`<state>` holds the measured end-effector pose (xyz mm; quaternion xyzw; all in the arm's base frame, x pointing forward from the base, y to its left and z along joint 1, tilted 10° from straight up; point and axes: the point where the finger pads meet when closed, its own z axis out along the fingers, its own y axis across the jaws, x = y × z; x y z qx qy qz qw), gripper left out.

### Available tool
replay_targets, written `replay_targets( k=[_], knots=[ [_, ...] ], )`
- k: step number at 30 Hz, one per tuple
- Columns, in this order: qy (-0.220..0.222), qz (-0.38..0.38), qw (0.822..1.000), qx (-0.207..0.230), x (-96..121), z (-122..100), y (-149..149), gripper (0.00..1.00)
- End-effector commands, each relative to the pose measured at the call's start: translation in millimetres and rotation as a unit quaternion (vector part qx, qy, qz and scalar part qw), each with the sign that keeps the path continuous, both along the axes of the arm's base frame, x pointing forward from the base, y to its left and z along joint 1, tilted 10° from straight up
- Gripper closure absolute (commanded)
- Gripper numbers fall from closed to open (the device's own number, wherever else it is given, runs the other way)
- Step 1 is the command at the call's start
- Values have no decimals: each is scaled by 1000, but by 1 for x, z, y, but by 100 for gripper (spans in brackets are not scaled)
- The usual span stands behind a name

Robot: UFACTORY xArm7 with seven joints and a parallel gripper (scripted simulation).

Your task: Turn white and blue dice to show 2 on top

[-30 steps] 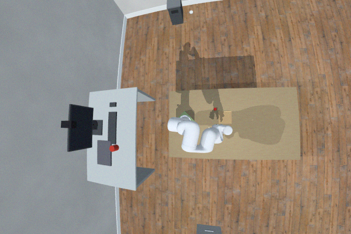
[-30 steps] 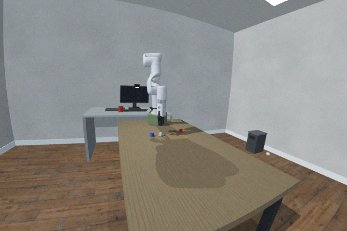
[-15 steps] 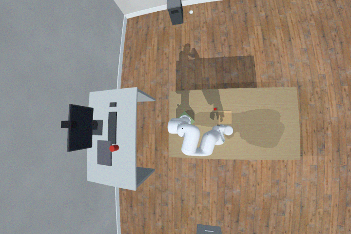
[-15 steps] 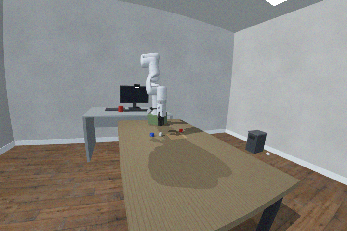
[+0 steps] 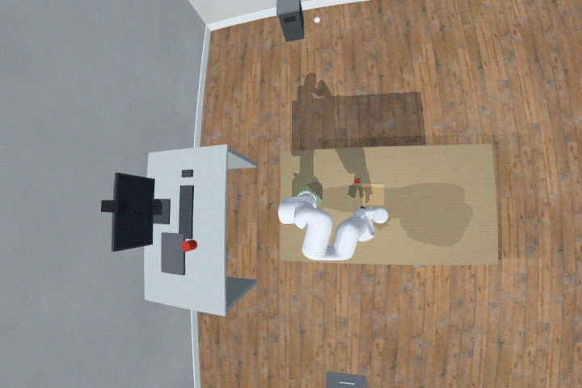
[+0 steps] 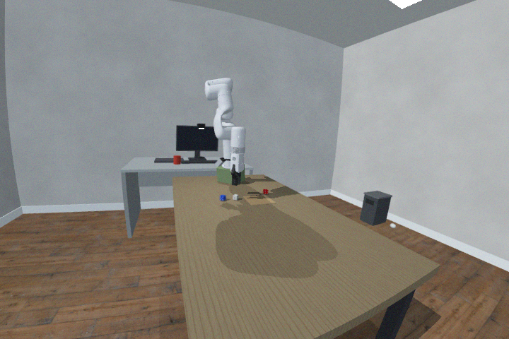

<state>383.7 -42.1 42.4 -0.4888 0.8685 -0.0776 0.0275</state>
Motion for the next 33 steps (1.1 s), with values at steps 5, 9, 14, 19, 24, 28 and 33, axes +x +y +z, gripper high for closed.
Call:
replay_targets(
  k=[5, 9, 14, 19, 24, 28, 33],
  knots=[
    [-1, 0, 1000, 0, 1, 0, 0, 58],
    [-1, 0, 1000, 0, 2, -2, 0, 58],
    [-1, 0, 1000, 0, 2, -3, 0, 58],
    [-1, 0, 1000, 0, 3, -8, -1, 58],
    [-1, 0, 1000, 0, 4, -15, -2, 58],
    [-1, 0, 1000, 0, 4, -18, -2, 58],
    [-1, 0, 1000, 0, 5, -26, -3, 58]
  ],
)
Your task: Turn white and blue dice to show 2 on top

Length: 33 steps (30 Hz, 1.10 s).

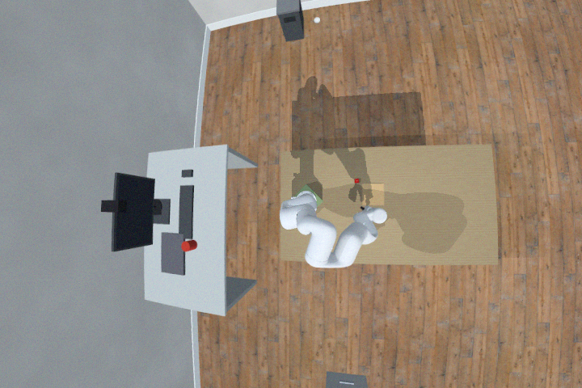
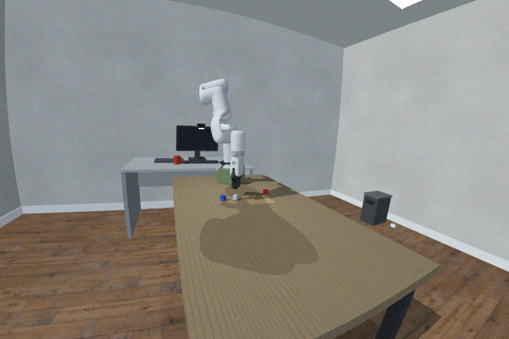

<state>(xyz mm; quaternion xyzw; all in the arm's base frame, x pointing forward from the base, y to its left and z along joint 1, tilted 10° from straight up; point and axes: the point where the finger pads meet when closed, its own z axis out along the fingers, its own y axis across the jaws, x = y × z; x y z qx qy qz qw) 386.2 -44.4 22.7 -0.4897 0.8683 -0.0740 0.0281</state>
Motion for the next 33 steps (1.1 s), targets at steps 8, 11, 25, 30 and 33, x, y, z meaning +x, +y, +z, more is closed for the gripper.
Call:
replay_targets(
  k=[8, 11, 25, 30, 33],
  knots=[
    [-2, -1, 1000, -4, 5, -20, -2, 58],
    [-2, -1, 1000, -4, 5, -23, -3, 58],
    [-2, -1, 1000, -4, 7, -33, -4, 58],
    [-2, -1, 1000, -4, 7, -33, -4, 58],
    [-2, -1, 1000, -4, 7, -33, -4, 58]
  ],
)
